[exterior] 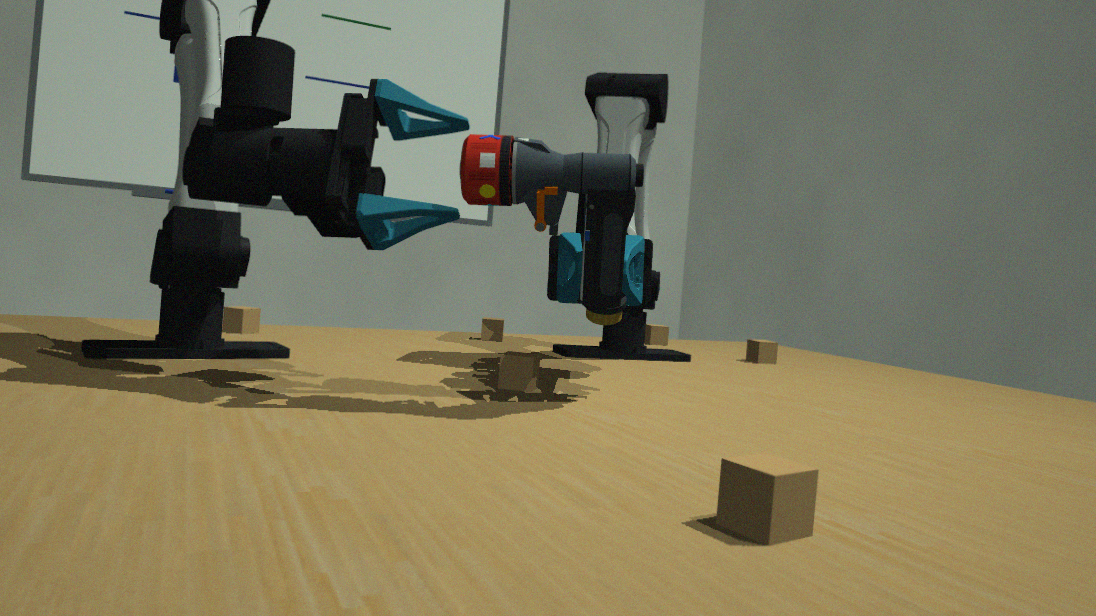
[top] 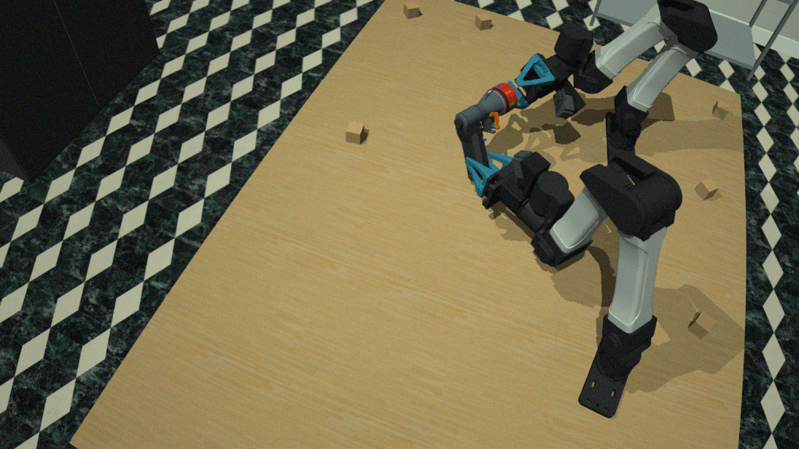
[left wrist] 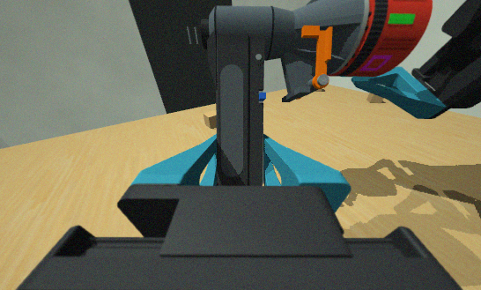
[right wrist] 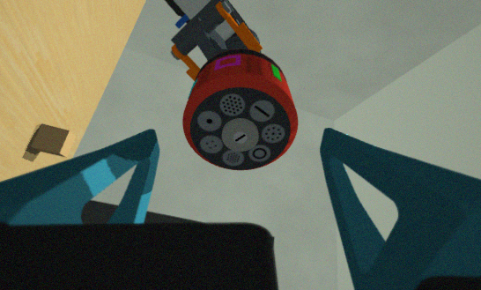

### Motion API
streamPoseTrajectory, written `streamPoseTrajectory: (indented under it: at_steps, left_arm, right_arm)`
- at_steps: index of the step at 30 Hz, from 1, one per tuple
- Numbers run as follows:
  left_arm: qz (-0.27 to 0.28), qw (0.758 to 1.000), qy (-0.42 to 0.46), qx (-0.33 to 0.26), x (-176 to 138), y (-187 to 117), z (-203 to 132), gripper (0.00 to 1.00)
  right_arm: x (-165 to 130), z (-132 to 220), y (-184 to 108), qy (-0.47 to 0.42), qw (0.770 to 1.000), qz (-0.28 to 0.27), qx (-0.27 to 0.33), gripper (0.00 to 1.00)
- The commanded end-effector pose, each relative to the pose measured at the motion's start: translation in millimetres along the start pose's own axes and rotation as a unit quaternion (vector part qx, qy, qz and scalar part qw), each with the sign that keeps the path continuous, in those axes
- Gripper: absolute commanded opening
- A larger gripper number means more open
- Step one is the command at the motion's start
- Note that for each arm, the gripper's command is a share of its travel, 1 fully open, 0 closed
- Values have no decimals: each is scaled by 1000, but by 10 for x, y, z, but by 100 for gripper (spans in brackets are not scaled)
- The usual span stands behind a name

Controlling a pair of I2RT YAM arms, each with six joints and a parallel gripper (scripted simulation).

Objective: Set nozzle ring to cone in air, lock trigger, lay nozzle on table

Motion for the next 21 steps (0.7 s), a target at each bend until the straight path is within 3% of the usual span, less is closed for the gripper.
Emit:
streamPoseTrajectory:
  at_steps: [1,21]
  left_arm:
    - [-89,996,-23,-18,501,72,-106,36]
    - [-89,996,-23,-18,501,72,-106,36]
  right_arm:
    - [25,-13,-132,5,1000,-4,0,87]
    - [-2,-27,-518,1,1000,-3,-2,87]
Point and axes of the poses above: on each arm, the point where the finger pads meet when closed, its own y axis out along the fingers, its own z axis across the jaws, x = y × z, the point moved 3 cm from there along -y, back along the fingers, and after that the axes turned 15 degrees about -y, right-handed, at the moved point
